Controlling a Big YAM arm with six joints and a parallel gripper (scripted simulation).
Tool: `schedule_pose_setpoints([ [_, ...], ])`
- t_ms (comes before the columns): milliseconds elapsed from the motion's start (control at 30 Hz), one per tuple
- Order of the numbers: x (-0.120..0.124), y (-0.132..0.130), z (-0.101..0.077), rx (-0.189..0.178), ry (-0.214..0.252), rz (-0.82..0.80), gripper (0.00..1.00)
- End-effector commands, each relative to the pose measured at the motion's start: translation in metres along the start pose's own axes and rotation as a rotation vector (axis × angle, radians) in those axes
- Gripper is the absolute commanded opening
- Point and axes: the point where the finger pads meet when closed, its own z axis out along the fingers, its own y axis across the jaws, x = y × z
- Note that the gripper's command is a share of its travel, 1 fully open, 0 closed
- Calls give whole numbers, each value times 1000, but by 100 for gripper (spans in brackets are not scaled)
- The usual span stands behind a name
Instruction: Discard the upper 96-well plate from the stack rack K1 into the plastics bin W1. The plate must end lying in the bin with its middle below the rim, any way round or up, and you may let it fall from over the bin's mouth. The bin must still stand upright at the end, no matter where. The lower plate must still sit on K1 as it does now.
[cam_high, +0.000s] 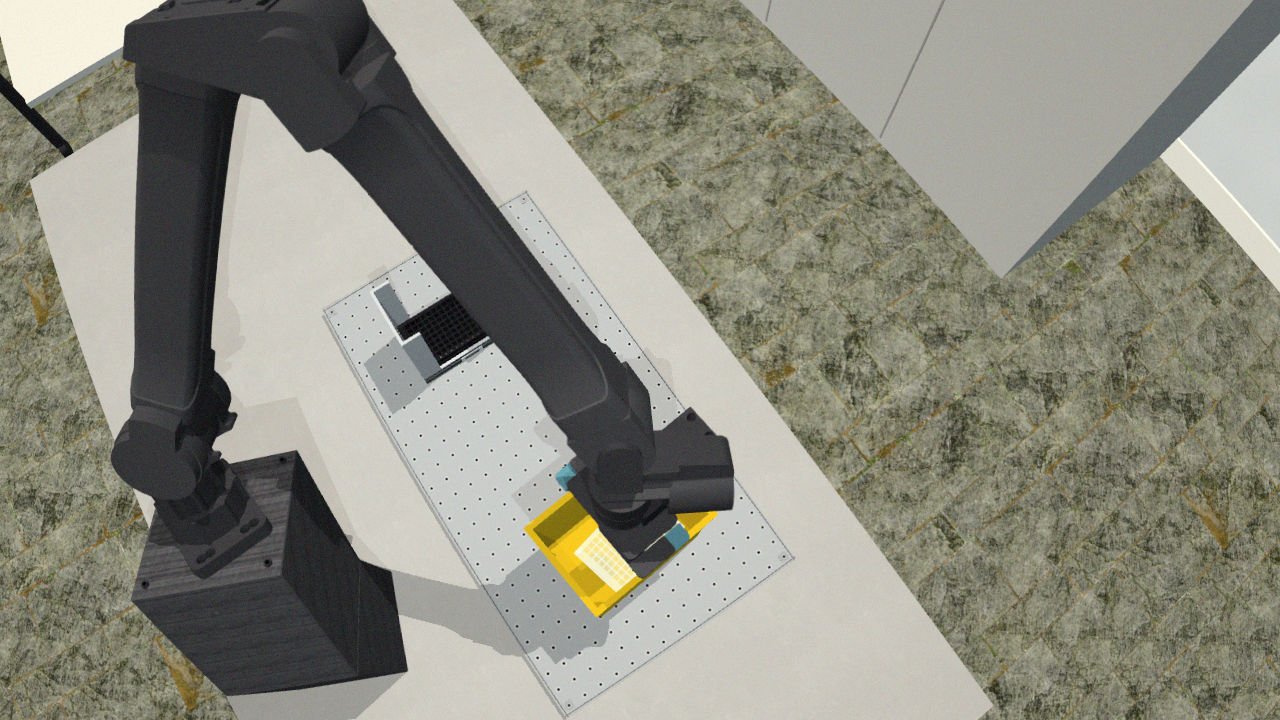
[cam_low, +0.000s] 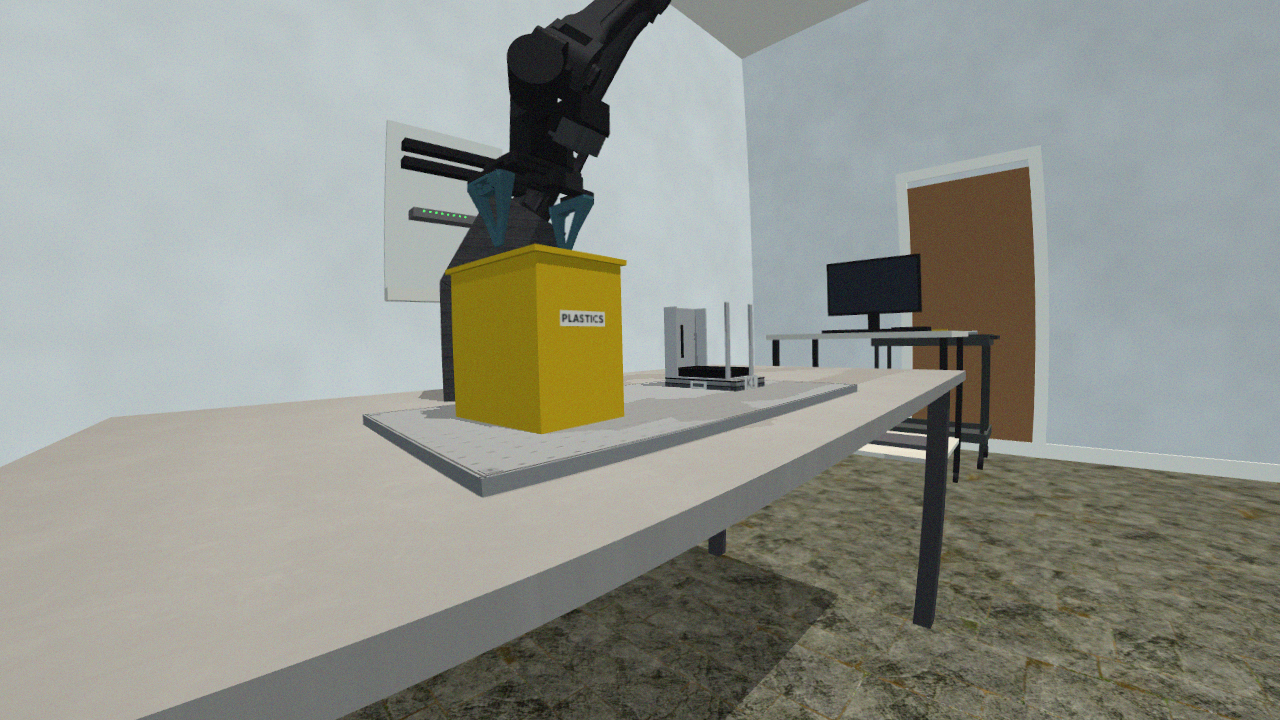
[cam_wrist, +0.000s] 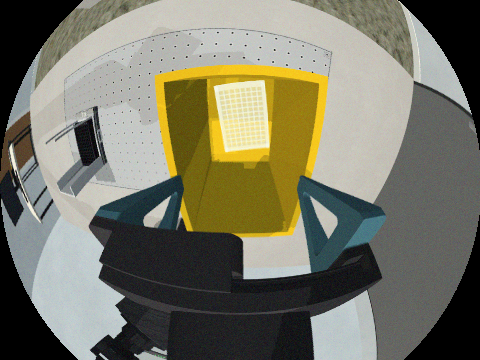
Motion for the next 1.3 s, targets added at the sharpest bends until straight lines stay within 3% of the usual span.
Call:
schedule_pose_setpoints([
  [0,-7,1,5,-6,1,-12,100],
  [133,-7,1,5,-6,1,-12,100],
  [233,-12,-9,-23,18,-32,-10,100],
  [567,-15,-11,-47,26,-36,-14,100],
  [667,-11,-5,-36,12,-20,-10,100],
  [1267,-11,-5,-36,12,-20,-10,100],
])
